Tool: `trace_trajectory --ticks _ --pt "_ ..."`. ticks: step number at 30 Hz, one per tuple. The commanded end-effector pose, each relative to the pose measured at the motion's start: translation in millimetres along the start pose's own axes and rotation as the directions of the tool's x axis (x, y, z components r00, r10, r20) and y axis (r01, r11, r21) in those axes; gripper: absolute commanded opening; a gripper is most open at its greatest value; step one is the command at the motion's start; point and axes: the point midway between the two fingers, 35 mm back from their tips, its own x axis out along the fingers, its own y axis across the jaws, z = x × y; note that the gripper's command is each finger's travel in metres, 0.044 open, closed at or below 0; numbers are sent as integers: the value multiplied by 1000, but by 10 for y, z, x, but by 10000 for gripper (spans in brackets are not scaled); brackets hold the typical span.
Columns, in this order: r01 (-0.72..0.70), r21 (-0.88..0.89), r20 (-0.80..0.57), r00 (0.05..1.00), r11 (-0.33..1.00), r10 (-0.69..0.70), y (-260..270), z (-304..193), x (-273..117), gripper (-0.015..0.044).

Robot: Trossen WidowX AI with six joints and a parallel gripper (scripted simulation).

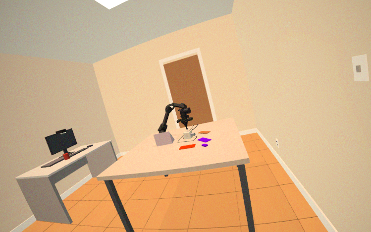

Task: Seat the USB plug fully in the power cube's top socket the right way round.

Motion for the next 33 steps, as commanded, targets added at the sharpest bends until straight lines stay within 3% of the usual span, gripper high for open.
trace_trajectory --ticks 1,33 --pt "0 -5 6 1000 1000 0 -3 1 9 0" --pt "0 -12 33 999 1000 0 -11 22 48 0"
